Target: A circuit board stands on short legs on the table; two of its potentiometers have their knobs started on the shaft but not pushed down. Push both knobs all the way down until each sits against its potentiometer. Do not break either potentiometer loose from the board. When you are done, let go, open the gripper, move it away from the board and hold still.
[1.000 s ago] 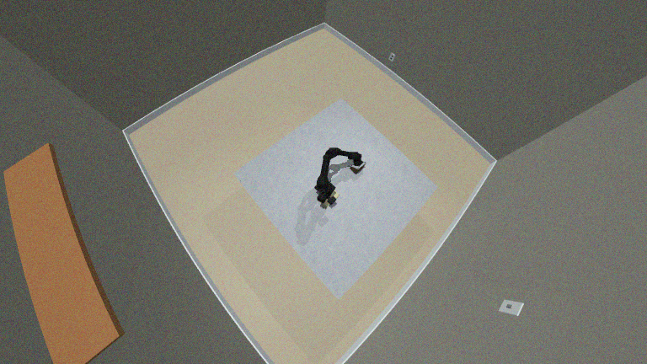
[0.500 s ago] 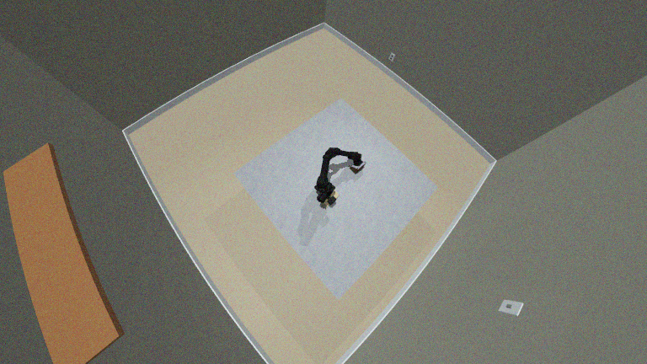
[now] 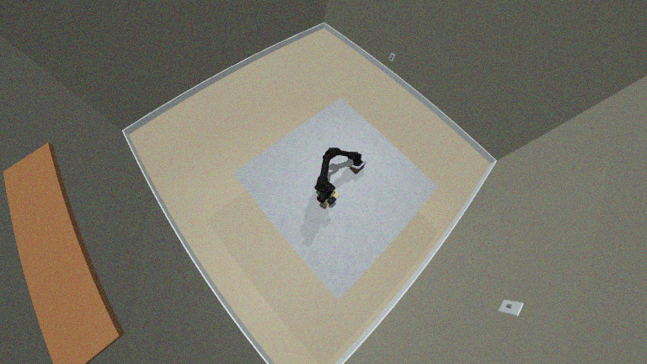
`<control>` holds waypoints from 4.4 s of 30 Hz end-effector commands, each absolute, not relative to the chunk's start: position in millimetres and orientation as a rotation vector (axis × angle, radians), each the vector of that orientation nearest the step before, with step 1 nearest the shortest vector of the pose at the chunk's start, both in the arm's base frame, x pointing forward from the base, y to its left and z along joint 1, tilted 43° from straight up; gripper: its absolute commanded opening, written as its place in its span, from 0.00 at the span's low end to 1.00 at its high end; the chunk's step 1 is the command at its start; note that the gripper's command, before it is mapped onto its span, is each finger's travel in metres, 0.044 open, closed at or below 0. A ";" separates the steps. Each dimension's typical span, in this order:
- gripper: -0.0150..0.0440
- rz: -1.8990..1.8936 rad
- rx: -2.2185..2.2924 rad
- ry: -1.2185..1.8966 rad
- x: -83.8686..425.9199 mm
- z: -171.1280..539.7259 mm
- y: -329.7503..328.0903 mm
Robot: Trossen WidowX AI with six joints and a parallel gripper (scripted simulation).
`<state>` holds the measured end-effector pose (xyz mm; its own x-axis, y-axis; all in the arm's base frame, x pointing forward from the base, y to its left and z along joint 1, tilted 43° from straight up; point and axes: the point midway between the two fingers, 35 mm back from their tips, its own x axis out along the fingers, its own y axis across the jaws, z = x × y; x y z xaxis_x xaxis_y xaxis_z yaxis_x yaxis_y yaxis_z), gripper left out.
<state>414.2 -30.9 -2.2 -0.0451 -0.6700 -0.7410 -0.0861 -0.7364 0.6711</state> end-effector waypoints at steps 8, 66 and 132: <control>0.25 -1.858 1.794 -0.849 414.7 -19.8 -53.2; 0.25 -1.858 1.793 -0.849 414.4 -21.9 -55.2; 1.00 -1.870 1.786 -0.840 254.9 23.0 25.9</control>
